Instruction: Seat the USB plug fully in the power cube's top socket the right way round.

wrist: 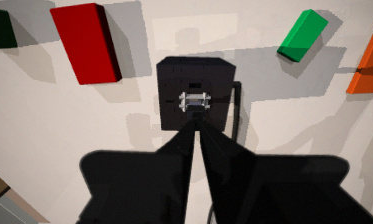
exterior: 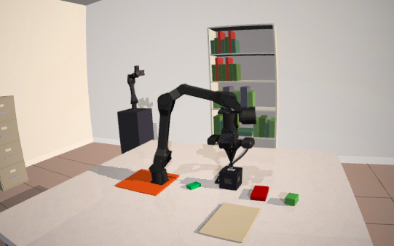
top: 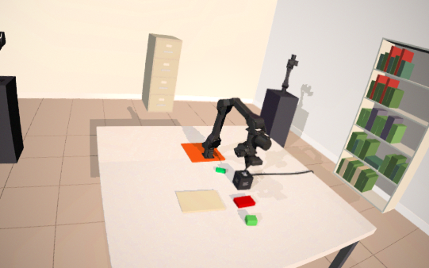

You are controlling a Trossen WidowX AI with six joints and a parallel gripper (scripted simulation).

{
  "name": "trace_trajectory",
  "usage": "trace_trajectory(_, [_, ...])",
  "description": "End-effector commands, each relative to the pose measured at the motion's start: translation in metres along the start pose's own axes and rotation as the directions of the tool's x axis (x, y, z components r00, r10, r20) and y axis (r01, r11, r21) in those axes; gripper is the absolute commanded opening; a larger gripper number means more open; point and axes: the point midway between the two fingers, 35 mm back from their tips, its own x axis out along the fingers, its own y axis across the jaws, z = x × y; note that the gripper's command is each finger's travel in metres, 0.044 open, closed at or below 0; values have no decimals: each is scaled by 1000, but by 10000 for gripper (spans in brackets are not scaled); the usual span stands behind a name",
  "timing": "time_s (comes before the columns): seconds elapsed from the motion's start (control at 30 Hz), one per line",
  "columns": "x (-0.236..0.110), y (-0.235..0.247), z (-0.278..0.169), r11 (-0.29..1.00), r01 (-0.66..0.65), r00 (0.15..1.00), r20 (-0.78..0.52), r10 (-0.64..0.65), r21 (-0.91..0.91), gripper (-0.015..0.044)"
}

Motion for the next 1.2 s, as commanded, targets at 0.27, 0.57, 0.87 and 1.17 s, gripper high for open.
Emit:
trace_trajectory(0.27, [1,0,0,1000,-2,1000,-4,2,-6,0])
trace_trajectory(0.57, [2,0,0,1000,-2,1000,-4,2,-6,0])
trace_trajectory(0.87, [3,0,0,1000,-2,1000,-4,2,-6,0])
trace_trajectory(1.17, [4,0,0,1000,-2,1000,-4,2,-6,0])
